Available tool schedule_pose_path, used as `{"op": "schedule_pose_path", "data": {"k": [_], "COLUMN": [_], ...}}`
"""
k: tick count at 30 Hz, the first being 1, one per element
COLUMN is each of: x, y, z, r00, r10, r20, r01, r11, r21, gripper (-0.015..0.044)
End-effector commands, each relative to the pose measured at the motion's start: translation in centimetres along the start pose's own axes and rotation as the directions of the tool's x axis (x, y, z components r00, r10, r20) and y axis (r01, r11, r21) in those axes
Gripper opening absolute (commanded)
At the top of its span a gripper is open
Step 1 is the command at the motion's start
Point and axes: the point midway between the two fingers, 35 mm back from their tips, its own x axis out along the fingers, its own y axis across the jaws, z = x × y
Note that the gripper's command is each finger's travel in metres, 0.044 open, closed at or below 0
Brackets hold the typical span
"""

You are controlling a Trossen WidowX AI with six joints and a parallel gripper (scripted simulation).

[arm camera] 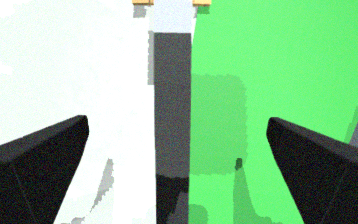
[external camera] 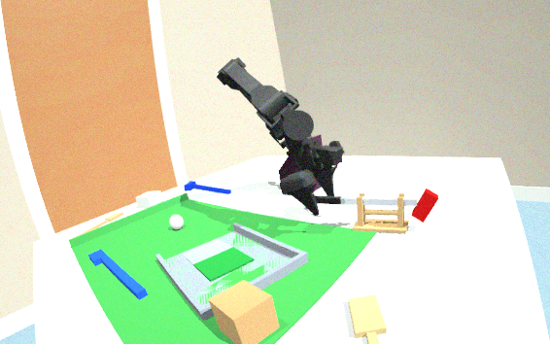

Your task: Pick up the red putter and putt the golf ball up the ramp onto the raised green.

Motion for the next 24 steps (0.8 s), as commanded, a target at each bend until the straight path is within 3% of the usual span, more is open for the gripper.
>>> {"op": "schedule_pose_path", "data": {"k": [1, 11, 24], "x": [0.87, 1.70, 1.43], "y": [0.32, 0.35, 0.12], "z": [-0.41, -0.66, -0.48], "r00": [1.000, 1.000, 1.000], "r10": [0.007, 0.007, 0.004], "r20": [-0.011, -0.011, -0.003], "r01": [-0.007, -0.007, -0.004], "r11": [1.000, 1.000, 1.000], "r21": [-0.008, -0.008, 0.000], "gripper": [0.0440, 0.0440, 0.0099]}}
